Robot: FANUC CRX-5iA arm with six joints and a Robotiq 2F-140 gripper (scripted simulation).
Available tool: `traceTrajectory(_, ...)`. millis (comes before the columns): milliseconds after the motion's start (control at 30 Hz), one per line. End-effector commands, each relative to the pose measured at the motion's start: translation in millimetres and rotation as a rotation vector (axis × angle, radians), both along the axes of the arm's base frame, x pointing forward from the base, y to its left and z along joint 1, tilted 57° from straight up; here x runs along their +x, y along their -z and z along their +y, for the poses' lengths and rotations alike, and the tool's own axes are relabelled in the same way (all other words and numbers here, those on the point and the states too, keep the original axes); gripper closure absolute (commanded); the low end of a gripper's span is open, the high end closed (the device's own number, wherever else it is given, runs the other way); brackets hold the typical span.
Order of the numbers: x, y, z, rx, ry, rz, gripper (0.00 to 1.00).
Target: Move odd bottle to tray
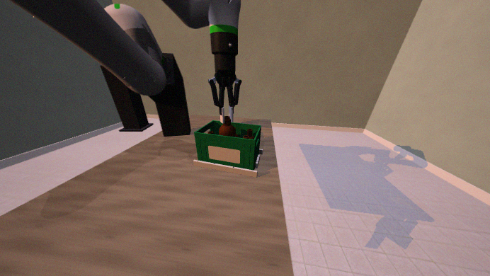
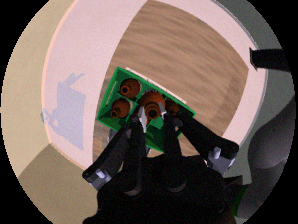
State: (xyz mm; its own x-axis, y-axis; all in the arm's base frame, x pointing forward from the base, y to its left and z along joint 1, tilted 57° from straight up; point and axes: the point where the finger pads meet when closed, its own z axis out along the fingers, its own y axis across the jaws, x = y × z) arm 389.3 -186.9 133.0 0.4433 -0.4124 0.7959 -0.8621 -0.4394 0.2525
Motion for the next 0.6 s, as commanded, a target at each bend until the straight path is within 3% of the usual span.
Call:
traceTrajectory(0,-0.1,-1.4,2.1,0.000,-0.001,-0.001,0.90)
traceTrajectory(567,-4.0,-10.2,14.8,0.000,-0.001,-0.001,0.90)
